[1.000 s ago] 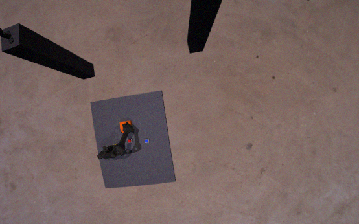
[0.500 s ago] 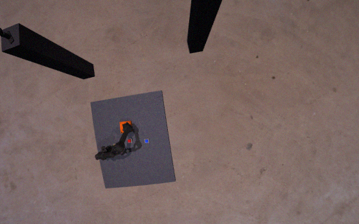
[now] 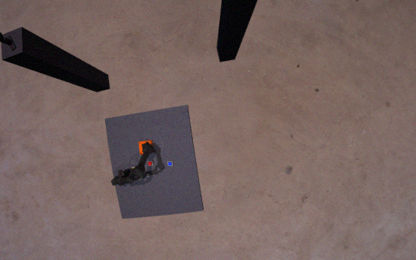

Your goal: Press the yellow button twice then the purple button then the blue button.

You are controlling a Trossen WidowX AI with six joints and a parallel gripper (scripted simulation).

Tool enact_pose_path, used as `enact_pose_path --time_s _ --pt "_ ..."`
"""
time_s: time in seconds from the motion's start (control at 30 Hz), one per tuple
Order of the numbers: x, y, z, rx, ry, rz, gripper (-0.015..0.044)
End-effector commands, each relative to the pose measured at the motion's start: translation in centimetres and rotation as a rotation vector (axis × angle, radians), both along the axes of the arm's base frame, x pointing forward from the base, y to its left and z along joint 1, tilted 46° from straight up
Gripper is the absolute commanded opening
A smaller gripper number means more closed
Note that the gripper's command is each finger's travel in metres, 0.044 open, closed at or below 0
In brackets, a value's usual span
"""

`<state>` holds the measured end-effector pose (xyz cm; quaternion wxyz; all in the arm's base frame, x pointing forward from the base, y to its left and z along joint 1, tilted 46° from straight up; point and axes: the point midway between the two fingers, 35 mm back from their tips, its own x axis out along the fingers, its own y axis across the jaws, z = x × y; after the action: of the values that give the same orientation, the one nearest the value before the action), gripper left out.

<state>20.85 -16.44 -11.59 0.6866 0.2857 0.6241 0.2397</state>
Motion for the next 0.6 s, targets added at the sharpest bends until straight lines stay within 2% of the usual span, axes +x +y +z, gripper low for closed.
enact_pose_path --time_s 0.0,0.57 --pt "0.01 0.81 -0.71 0.011 0.006 -0.005 0.0020" --pt "0.09 1.57 -1.43 0.012 0.005 -0.005 0.0020"
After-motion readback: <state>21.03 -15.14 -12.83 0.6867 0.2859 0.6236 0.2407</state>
